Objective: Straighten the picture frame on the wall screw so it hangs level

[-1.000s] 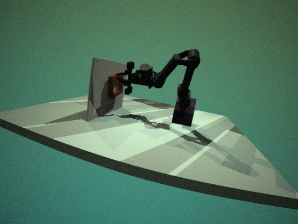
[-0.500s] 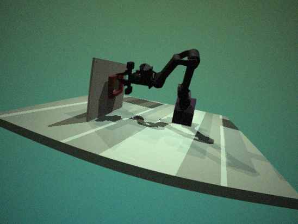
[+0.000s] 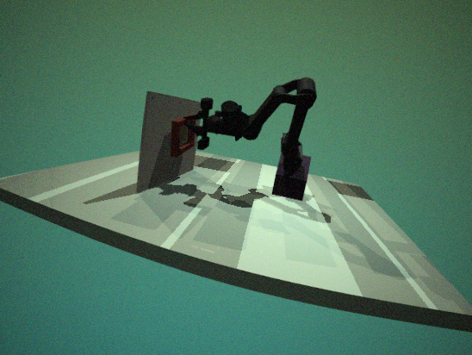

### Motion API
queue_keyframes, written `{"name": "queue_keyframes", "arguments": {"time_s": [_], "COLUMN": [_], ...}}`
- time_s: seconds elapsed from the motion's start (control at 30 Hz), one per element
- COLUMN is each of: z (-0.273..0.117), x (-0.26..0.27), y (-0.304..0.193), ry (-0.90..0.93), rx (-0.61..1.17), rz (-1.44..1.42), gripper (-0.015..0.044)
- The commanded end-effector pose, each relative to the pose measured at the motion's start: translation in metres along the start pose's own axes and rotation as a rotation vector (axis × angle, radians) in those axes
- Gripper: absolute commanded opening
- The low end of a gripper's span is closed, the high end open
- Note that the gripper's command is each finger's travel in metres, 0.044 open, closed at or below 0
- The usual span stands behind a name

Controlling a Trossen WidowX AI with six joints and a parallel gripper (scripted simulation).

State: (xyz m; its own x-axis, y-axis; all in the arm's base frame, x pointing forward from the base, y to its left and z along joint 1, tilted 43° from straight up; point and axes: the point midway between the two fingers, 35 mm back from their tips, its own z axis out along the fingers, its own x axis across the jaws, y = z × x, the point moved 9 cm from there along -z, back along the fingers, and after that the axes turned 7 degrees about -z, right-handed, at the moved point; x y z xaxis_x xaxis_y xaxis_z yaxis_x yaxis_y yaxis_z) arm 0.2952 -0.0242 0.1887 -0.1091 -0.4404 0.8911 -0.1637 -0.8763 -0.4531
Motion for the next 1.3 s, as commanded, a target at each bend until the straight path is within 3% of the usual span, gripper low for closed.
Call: {"name": "queue_keyframes", "arguments": {"time_s": [0.0,1.27], "z": [0.0,0.0], "x": [0.0016,0.001], "y": [0.0016,0.0071], "ry": [0.01,0.01], "rx": [-0.003,-0.003], "rz": [0.006,0.005], "gripper": [0.0,0.0]}}
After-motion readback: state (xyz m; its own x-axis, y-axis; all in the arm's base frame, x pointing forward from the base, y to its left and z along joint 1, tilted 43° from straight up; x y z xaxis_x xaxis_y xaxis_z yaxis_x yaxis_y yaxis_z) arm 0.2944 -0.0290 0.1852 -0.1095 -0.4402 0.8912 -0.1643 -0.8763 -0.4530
